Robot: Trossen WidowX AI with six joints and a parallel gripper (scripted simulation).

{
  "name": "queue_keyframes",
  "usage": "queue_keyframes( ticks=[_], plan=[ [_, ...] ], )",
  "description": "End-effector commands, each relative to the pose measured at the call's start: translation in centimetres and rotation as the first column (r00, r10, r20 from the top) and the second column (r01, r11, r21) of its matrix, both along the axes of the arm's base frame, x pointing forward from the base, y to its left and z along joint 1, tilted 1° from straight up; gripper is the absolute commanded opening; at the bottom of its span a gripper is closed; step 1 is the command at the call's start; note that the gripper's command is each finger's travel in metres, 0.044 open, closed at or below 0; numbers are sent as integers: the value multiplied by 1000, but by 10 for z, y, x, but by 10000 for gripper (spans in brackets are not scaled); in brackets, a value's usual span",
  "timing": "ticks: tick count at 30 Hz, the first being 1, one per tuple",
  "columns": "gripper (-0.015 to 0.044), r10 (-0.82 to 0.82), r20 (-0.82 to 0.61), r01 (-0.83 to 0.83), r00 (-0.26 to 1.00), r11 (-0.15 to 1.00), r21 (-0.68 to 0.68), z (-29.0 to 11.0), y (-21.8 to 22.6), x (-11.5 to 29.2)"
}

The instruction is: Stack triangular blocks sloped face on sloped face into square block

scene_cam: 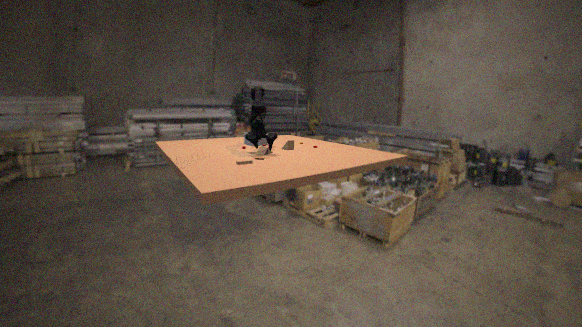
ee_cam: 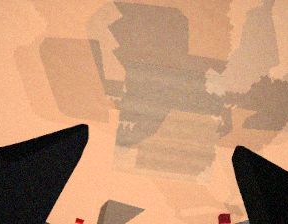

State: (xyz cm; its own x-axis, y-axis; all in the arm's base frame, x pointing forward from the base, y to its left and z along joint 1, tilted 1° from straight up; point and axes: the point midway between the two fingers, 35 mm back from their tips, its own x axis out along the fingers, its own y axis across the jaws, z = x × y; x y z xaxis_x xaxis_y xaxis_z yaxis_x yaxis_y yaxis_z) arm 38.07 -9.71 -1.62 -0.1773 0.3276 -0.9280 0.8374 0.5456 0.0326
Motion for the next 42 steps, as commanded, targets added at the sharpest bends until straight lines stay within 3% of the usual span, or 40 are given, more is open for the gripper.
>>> queue_keyframes(
  ticks=[1, 10, 17, 24, 32, 42],
  plan=[
    [440, -7, -7, 7, 1000, 1000, 5, -16, 7, -6],
    [440, -7, -7, 7, 1000, 1000, 5, -16, 8, -7],
    [256, 0, -6, 0, 1000, 1000, 2, -16, 7, -6],
    [210, 0, -6, 0, 1000, 1000, 2, -16, 7, -6],
    [0, 0, -6, 0, 1000, 1000, 3, 0, 6, -5],
    [0, 0, -7, 0, 1000, 1000, 3, 48, 5, -5]
  ],
)
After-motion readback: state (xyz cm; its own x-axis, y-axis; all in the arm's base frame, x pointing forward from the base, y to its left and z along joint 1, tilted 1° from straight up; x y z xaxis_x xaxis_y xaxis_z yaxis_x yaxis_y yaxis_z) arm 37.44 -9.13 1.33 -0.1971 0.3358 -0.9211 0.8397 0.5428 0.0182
